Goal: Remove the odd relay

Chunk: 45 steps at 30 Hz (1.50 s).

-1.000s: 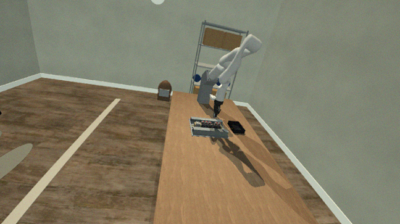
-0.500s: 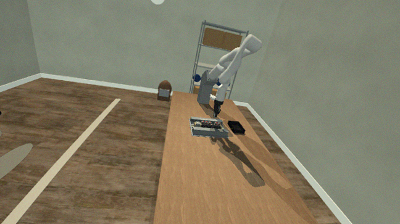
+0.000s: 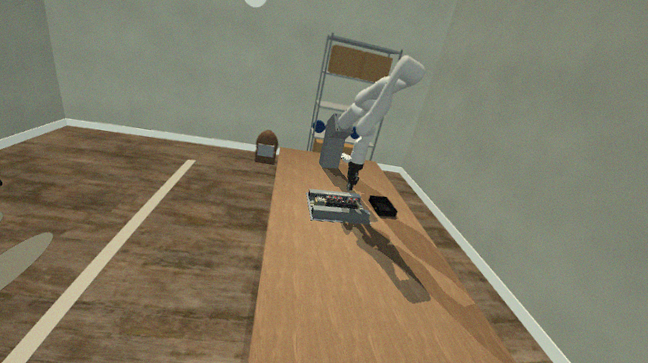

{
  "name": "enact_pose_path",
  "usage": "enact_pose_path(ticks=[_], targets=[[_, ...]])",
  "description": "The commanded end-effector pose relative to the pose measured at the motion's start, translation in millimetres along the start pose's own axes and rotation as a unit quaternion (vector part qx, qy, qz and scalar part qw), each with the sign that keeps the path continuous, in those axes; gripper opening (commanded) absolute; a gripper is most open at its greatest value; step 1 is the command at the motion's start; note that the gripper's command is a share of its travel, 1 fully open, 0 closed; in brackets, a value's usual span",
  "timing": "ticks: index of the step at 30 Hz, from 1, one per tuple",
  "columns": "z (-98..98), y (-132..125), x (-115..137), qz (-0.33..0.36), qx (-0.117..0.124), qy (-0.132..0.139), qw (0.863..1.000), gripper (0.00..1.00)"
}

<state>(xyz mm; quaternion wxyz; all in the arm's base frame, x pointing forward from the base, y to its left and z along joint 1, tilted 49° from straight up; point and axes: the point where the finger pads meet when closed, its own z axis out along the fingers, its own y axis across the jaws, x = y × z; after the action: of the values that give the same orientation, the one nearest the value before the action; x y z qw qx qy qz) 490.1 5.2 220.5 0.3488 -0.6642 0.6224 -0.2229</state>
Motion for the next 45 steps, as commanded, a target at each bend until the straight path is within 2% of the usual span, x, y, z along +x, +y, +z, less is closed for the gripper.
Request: enact_pose_path(ticks=[1, 16, 45], targets=[[-0.3, 0, -4, -0.001, 0.001, -0.001, 1.0, 0.0], [-0.4, 3, -23, -0.001, 0.001, -0.001, 1.0, 0.0], [-0.5, 11, -83, -0.001, 0.001, -0.001, 1.0, 0.0]])
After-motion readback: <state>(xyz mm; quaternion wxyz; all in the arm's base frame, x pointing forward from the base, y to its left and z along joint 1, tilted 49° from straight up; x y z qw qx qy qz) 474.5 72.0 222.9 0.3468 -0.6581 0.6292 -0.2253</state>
